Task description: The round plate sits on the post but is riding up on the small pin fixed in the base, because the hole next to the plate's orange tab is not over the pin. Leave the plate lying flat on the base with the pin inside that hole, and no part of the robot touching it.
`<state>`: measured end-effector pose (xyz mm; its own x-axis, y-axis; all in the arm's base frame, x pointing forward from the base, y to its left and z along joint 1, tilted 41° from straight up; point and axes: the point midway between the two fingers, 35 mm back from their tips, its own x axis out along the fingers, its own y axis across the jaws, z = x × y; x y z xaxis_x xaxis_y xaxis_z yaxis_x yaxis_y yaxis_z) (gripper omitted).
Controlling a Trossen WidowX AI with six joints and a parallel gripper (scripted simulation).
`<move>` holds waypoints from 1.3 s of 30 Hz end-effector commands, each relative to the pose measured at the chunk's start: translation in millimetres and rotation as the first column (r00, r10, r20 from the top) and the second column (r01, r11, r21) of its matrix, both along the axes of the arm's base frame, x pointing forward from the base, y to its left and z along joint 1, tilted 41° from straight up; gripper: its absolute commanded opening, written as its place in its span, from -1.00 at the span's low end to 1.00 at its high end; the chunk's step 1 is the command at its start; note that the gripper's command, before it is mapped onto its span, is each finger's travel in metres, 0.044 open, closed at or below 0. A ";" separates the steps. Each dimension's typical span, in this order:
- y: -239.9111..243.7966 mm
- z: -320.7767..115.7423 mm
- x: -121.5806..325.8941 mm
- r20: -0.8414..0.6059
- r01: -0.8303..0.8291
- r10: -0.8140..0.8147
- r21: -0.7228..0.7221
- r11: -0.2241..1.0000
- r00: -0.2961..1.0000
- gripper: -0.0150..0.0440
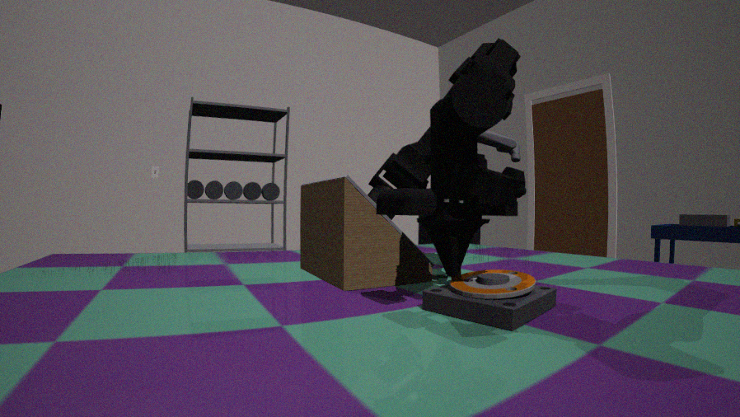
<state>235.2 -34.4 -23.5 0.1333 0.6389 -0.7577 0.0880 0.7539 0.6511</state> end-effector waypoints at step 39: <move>-0.9 33.3 -18.5 -0.002 -0.001 0.001 0.003 1.000 1.000 -0.49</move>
